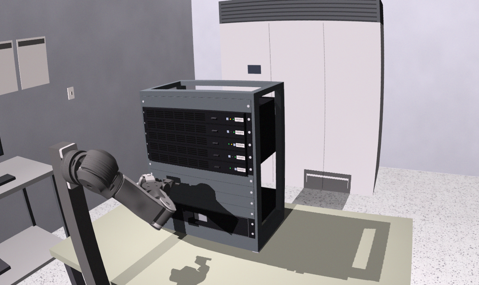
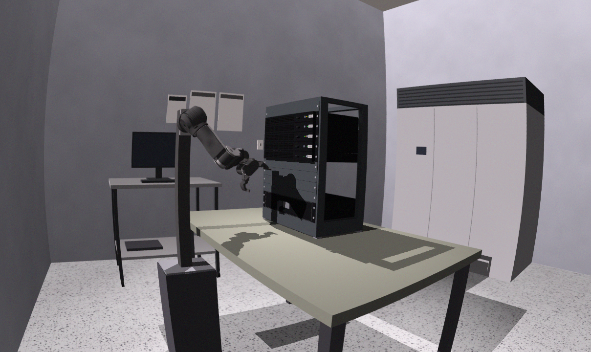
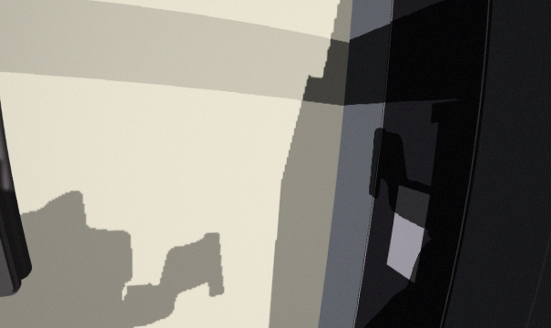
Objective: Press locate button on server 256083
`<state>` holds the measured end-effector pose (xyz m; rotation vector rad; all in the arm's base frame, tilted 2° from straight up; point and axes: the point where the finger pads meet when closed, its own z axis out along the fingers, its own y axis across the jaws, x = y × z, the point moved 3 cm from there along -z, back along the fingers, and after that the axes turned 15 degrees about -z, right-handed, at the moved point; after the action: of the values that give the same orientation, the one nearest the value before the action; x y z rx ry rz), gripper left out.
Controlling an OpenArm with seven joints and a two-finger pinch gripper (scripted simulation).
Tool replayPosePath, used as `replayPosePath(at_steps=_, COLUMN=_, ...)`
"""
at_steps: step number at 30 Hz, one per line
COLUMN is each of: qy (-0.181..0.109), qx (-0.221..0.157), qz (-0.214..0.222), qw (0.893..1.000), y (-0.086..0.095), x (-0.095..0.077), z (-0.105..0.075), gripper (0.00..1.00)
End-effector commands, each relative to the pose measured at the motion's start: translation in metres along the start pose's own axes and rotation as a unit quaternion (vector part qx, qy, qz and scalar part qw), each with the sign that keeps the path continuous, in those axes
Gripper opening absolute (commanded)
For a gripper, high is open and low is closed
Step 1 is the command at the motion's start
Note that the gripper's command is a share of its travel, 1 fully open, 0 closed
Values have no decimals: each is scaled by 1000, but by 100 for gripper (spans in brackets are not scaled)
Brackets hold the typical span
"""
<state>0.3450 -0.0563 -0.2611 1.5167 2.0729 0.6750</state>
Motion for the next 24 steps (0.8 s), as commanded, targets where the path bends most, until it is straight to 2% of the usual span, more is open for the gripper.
replayPosePath(at_steps=1, qy=0, qx=-2, qz=0, qw=1000, y=1, x=0, z=-1, gripper=100)
replayPosePath(at_steps=17, qy=0, qx=-2, qz=0, qw=1000, y=1, x=0, z=-1, gripper=100)
replayPosePath(at_steps=18, qy=0, qx=-2, qz=1, qw=1000, y=1, x=0, z=-1, gripper=60)
replayPosePath(at_steps=24, qy=6, qx=-2, qz=8, qw=1000, y=1, x=0, z=-1, gripper=60)
